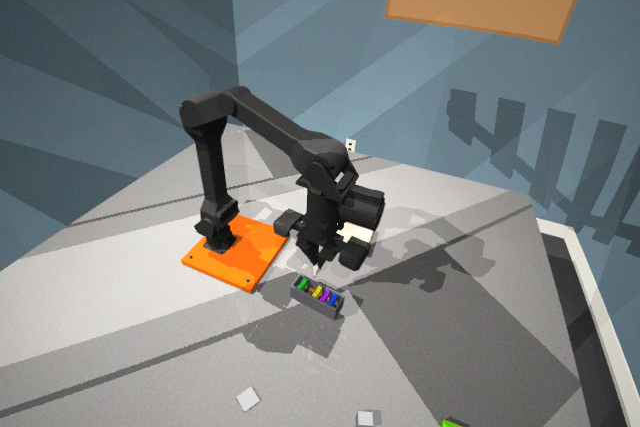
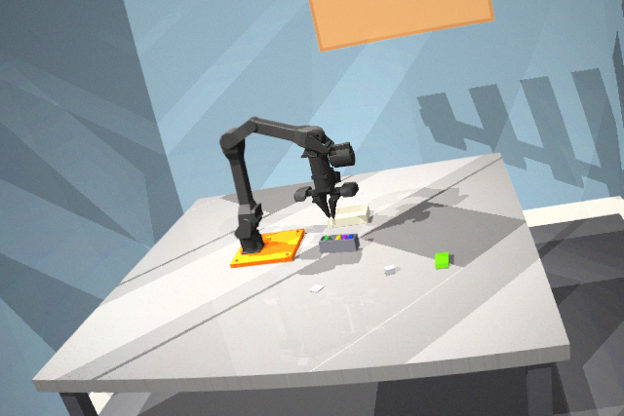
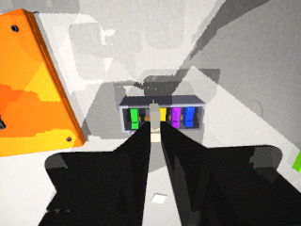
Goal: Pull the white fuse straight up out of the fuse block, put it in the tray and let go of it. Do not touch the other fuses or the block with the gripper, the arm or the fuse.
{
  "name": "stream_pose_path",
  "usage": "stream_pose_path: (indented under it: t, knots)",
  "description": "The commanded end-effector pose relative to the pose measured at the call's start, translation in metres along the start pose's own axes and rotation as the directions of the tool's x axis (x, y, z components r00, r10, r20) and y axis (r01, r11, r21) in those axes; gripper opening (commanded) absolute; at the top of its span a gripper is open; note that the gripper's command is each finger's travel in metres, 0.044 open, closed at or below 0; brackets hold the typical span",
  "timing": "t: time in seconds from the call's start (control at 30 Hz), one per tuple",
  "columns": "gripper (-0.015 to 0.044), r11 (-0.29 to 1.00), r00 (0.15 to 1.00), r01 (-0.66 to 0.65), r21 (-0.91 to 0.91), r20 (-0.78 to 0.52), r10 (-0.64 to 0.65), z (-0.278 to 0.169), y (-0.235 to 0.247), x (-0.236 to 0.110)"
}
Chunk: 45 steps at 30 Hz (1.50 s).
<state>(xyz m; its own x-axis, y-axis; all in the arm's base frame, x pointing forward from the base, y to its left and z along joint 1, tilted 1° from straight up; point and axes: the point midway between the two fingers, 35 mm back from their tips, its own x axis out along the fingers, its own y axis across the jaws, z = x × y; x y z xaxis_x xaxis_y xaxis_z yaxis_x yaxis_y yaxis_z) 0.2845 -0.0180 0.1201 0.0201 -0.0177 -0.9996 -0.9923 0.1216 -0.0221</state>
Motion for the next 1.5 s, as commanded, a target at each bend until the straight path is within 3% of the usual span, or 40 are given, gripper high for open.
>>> stream_pose_path:
  t: [0.0, 1.07, 1.47]
  knots:
    - [0.0, 1.0, 1.0, 0.002, 0.001, 0.006, -0.002, 0.022, -0.005, -0.002]
    - [0.0, 1.0, 1.0, -0.001, 0.001, 0.023, 0.001, 0.199, 0.018, -0.004]
    - [0.0, 1.0, 1.0, -0.001, 0.001, 0.023, 0.001, 0.204, 0.02, 0.005]
